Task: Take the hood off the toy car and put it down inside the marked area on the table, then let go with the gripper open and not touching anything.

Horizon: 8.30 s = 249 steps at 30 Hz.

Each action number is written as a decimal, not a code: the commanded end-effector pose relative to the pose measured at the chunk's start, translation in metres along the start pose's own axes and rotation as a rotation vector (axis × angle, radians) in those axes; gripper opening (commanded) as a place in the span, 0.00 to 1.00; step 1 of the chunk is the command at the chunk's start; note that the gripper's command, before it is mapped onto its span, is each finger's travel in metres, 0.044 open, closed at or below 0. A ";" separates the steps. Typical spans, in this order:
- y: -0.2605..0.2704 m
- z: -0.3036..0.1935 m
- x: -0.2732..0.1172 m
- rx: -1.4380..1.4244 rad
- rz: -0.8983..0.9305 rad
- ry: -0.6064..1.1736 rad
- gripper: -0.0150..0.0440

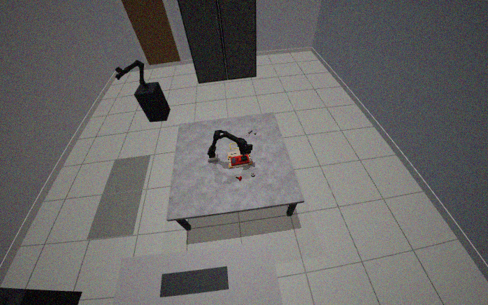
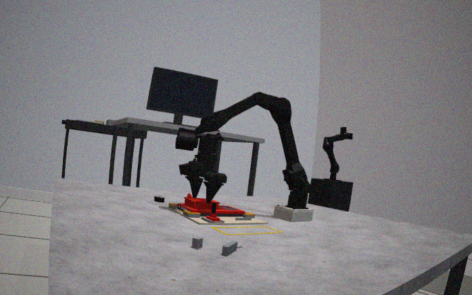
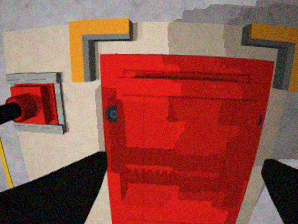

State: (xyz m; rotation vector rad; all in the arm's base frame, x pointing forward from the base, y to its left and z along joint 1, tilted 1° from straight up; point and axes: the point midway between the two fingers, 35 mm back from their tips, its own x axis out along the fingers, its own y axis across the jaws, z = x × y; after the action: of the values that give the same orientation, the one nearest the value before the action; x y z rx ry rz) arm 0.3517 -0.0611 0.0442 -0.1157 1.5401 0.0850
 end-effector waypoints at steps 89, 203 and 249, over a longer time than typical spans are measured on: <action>0.000 0.001 -0.046 0.001 0.002 0.000 0.25; 0.227 -0.027 -0.040 0.001 0.022 0.003 0.25; 0.227 -0.028 -0.011 0.001 0.022 0.003 0.25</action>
State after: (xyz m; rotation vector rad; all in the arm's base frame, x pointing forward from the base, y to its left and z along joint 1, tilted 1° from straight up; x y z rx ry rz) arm 0.2972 0.1620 0.0543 -0.1018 1.5353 0.1071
